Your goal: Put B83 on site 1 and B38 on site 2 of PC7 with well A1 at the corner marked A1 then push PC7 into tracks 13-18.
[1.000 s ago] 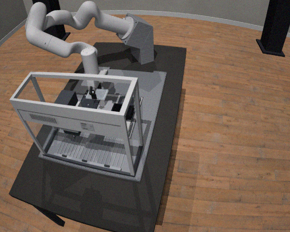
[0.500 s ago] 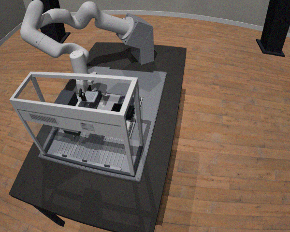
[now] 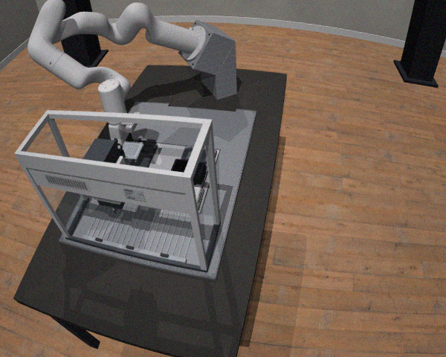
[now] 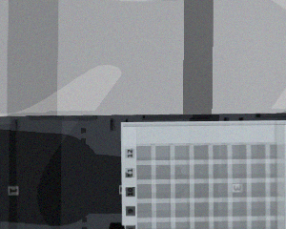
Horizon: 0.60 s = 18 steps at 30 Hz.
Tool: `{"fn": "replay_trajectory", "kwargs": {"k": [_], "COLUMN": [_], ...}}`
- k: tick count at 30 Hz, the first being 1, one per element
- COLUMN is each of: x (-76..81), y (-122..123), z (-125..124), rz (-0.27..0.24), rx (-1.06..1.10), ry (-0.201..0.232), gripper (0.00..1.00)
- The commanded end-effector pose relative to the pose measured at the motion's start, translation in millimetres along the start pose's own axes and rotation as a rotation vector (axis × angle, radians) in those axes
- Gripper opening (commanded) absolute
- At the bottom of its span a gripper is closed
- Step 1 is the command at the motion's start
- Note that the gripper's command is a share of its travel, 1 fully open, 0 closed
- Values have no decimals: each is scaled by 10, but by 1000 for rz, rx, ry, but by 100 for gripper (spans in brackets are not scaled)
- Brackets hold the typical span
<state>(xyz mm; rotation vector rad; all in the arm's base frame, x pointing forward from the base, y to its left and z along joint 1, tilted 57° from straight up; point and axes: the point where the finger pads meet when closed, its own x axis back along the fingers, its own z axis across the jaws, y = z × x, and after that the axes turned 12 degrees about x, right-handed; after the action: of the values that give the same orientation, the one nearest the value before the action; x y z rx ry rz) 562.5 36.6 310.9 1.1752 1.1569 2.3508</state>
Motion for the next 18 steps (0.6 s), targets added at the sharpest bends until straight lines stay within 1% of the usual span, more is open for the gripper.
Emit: {"fn": "replay_trajectory", "kwargs": {"k": [1, 12, 18], "x": [4, 4, -95], "y": [6, 6, 7], "z": [7, 7, 7], "rz": [0, 0, 0], "rx": [-1, -1, -1], "ry": [1, 1, 1], "gripper": [0, 0, 0]}}
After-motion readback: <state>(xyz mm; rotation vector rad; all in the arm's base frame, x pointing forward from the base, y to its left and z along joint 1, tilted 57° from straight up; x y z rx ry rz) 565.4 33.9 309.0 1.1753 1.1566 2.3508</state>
